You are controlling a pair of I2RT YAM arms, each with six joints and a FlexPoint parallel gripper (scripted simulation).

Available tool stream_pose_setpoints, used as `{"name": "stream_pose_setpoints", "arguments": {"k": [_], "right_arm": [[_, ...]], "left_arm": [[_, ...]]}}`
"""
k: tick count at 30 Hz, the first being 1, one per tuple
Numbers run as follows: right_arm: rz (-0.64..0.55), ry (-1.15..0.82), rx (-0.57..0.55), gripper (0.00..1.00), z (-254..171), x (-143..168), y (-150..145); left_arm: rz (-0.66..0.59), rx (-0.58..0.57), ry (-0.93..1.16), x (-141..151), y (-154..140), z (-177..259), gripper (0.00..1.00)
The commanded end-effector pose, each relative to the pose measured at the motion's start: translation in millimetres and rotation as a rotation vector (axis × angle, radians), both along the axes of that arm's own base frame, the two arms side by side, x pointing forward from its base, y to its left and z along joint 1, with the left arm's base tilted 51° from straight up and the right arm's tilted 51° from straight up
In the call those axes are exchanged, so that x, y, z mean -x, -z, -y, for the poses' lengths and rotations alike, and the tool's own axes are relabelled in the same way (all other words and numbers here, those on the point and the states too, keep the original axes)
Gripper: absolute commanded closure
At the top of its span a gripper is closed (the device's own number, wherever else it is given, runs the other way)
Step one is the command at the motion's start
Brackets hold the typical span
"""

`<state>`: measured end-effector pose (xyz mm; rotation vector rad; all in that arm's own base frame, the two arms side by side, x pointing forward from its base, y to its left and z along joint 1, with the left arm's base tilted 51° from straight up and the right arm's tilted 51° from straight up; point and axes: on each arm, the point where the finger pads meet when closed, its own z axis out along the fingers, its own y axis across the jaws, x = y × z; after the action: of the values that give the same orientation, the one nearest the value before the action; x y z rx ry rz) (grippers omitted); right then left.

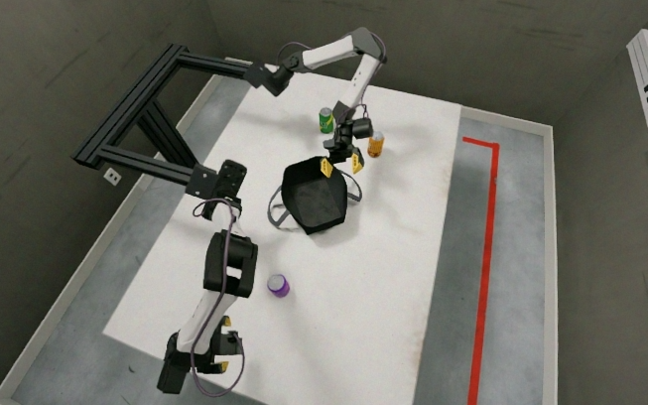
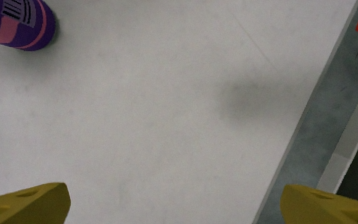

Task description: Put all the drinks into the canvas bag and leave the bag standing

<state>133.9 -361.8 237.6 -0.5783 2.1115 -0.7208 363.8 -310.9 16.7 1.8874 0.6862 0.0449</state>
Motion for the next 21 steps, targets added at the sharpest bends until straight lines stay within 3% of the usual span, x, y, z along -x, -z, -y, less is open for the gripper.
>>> {"name": "stream_pose_setpoints", "arguments": {"k": [1,17,18,21], "right_arm": [[0.001,0.004,0.015,0.0,1,2,-5],[0.001,0.004,0.015,0.0,1,2,-5],[-0.002,-0.005,0.046,0.0,-6,-7,-15],[-0.011,0.016,0.016,0.0,-7,-16,-12]], "left_arm": [[0.014,0.011,0.012,1,-7,5,0.0],[0.014,0.011,0.012,1,-7,5,0.0],[0.065,0.05,-0.035,-19,-33,0,0.0],[-0.01,0.045,-0.09,-23,-32,-7,0.0]]}}
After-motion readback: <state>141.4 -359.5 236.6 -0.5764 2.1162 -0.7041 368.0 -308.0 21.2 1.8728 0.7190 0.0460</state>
